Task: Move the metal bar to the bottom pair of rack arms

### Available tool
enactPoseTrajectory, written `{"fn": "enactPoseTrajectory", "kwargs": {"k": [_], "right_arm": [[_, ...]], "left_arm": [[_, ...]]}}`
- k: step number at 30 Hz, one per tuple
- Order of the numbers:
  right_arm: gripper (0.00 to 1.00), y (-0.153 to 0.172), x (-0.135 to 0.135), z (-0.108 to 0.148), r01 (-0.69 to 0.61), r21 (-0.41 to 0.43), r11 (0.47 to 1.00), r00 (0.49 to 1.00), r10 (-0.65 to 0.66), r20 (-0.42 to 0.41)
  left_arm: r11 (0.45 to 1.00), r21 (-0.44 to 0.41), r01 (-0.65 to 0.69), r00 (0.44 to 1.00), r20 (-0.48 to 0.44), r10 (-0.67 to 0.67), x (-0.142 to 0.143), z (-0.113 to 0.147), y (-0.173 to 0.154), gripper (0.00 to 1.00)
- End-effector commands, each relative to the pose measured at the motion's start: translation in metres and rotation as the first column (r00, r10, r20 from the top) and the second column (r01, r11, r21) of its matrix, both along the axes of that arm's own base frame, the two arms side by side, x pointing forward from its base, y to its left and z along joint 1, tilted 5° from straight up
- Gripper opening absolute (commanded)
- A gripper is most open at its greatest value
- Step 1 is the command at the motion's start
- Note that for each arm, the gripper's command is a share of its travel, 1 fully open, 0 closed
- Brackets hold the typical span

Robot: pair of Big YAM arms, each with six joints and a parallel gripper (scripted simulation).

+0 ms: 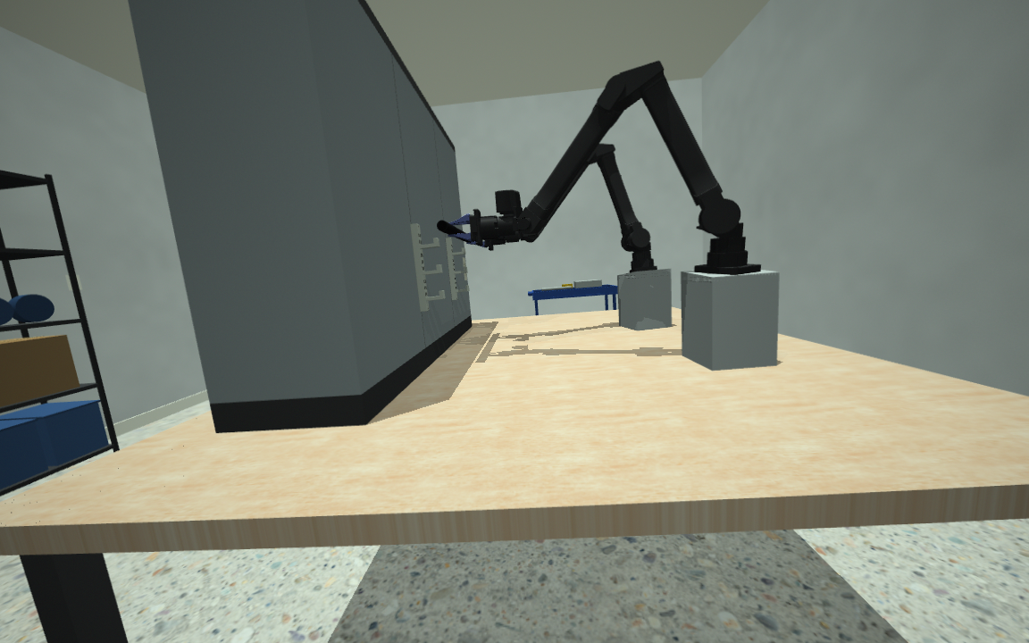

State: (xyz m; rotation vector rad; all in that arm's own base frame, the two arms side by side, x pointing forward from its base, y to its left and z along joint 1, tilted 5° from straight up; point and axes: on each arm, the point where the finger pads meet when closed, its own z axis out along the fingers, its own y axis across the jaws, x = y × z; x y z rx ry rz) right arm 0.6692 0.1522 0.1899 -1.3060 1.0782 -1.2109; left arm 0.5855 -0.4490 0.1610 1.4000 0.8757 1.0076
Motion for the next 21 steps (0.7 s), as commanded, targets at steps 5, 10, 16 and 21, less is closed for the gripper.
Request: {"fn": "enactPoseTrajectory", "kwargs": {"k": [5,10,16,21], "right_arm": [[0.0,-0.0109,0.0053,0.0176,0.016,0.016,1.0,0.999,-0.017,0.05],[0.0,-0.0112,0.0056,0.0158,0.016,0.016,1.0,0.999,-0.017,0.05],[0.0,-0.0115,0.0059,0.0136,0.016,0.016,1.0,0.999,-0.017,0.05],[0.0,-0.0118,0.0043,0.0127,0.016,0.016,1.0,0.999,-0.017,0.05]], "left_arm": [[0.999,-0.036,-0.001,0.999,0.033,0.002,0.0001,0.0134,-0.002,0.0],[0.999,-0.036,-0.001,0.999,0.033,0.002,0.0,0.0125,-0.002,0.0],[0.999,-0.036,-0.001,0.999,0.033,0.002,-0.0002,0.0114,-0.002,0.0],[0.999,-0.036,-0.001,0.999,0.033,0.002,-0.0018,0.011,-0.0014,0.0]]}}
